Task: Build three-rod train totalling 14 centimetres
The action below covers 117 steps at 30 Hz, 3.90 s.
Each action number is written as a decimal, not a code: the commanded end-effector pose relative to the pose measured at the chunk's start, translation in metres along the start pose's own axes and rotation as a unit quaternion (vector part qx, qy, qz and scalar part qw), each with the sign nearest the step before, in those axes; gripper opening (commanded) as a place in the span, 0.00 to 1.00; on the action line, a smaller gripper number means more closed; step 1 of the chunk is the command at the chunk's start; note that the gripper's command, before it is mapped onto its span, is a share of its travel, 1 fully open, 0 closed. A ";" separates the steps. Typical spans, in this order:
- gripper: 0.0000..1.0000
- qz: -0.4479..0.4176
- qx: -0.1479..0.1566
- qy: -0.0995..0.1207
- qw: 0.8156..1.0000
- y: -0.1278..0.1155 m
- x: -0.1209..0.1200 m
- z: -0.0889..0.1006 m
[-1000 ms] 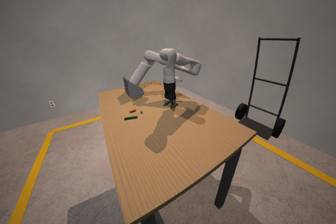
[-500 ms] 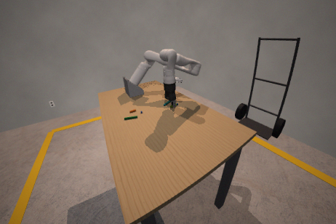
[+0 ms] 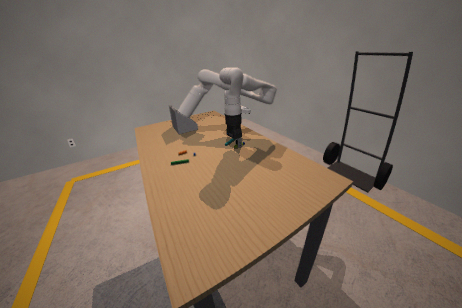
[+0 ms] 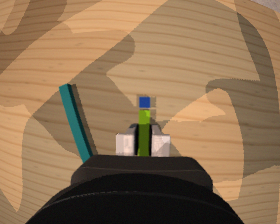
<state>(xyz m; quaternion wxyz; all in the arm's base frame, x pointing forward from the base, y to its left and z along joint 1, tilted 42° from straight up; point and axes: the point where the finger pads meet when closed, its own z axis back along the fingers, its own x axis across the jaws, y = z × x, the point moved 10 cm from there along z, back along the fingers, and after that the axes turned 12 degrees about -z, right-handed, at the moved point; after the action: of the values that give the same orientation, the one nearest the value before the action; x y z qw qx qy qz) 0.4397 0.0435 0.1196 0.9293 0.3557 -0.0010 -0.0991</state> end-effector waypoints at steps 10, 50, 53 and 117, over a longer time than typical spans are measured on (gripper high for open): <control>0.24 0.000 0.000 -0.001 1.000 0.000 0.000 0.001; 0.54 0.000 0.000 -0.001 1.000 0.000 0.000 0.030; 0.54 0.000 0.000 -0.001 1.000 0.000 0.000 0.047; 1.00 -0.140 -0.001 -0.007 0.990 -0.200 0.031 0.083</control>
<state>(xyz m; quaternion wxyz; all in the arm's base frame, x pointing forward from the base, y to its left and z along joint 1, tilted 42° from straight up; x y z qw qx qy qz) 0.4377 -0.1388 0.0668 0.9116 0.3525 0.0340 -0.2088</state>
